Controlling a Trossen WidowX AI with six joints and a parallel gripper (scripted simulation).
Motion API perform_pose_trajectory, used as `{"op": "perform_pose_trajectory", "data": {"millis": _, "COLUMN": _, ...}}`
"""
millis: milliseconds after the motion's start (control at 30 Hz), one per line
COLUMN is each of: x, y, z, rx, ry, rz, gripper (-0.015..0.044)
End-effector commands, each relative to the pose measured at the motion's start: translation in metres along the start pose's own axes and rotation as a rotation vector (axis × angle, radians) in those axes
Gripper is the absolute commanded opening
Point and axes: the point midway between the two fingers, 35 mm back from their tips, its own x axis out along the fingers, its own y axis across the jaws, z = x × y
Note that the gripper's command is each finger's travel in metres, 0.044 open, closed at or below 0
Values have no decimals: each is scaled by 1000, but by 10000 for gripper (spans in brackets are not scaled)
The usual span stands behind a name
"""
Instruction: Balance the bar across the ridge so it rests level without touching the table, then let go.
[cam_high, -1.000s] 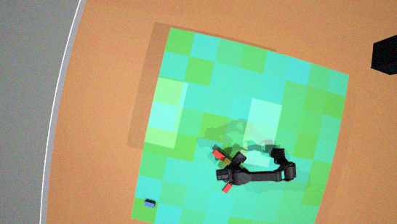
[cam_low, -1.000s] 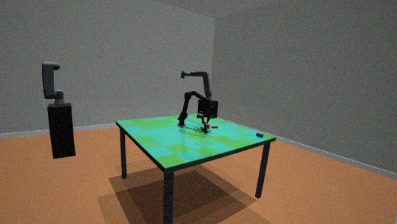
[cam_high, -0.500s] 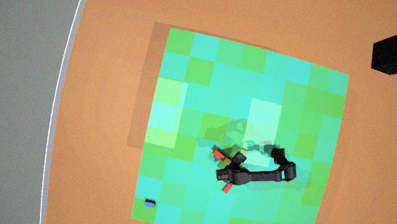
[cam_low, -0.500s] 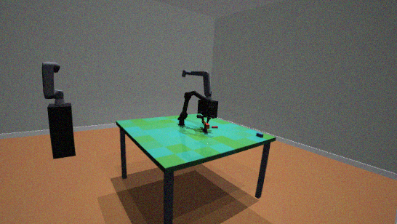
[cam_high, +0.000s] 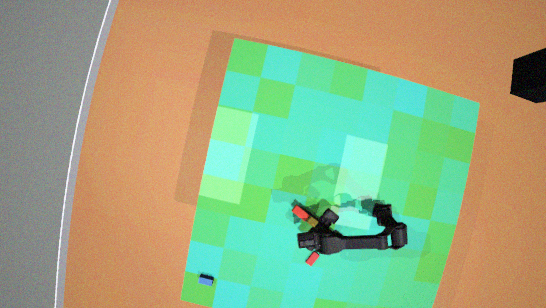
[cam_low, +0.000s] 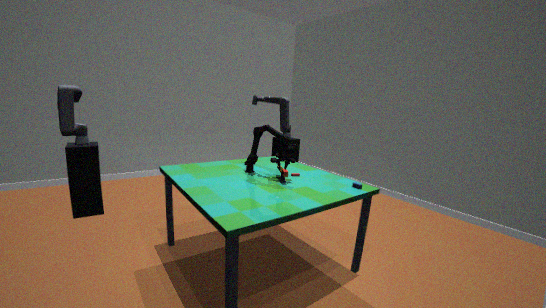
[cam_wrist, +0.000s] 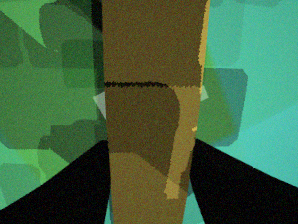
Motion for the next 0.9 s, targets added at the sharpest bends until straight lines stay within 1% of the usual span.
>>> {"op": "perform_pose_trajectory", "data": {"millis": 0, "x": 1, "y": 0, "z": 0, "rx": -1, "ry": 1, "rz": -2, "gripper": 0}}
{"op": "perform_pose_trajectory", "data": {"millis": 867, "x": 3, "y": 0, "z": 0, "rx": -1, "ry": 1, "rz": -2, "gripper": 0}}
